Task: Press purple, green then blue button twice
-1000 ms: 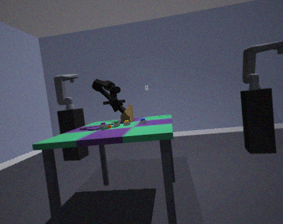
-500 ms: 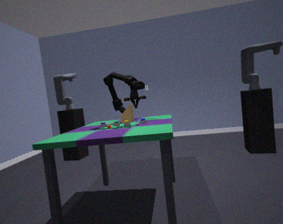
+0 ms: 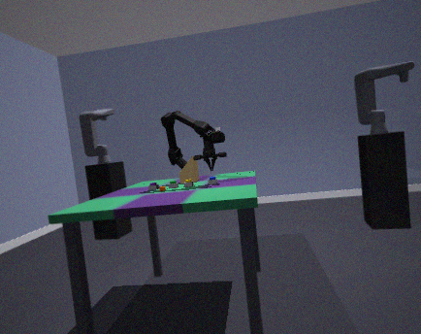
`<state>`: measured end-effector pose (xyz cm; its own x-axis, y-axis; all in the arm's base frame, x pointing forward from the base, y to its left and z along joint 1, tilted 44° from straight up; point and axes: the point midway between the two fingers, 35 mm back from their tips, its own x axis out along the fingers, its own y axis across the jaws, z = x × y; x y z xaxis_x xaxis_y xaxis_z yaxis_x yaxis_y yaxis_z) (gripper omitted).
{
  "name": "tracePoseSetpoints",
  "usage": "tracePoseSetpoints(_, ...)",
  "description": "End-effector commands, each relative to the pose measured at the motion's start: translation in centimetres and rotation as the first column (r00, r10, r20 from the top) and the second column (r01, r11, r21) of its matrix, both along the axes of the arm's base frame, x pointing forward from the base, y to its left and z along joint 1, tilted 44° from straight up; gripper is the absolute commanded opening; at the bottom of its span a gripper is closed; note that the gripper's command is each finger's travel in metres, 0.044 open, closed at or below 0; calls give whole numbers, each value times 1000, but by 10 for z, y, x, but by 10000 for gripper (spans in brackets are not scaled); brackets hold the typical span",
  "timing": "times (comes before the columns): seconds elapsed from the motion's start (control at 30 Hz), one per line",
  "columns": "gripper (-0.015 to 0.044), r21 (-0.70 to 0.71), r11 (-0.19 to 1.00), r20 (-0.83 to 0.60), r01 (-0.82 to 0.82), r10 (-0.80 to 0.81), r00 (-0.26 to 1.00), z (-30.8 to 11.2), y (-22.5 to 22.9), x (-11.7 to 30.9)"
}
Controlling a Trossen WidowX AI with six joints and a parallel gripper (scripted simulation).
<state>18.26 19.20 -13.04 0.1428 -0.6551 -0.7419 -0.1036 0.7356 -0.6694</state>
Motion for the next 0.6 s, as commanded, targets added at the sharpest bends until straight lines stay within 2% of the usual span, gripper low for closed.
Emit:
tracePoseSetpoints(0.0,20,-12,1000,-4,-10,10,1000,-9,-10,-2)
tracePoseSetpoints(0.57,20,-12,1000,-4,-10,10,1000,-27,-27,3)
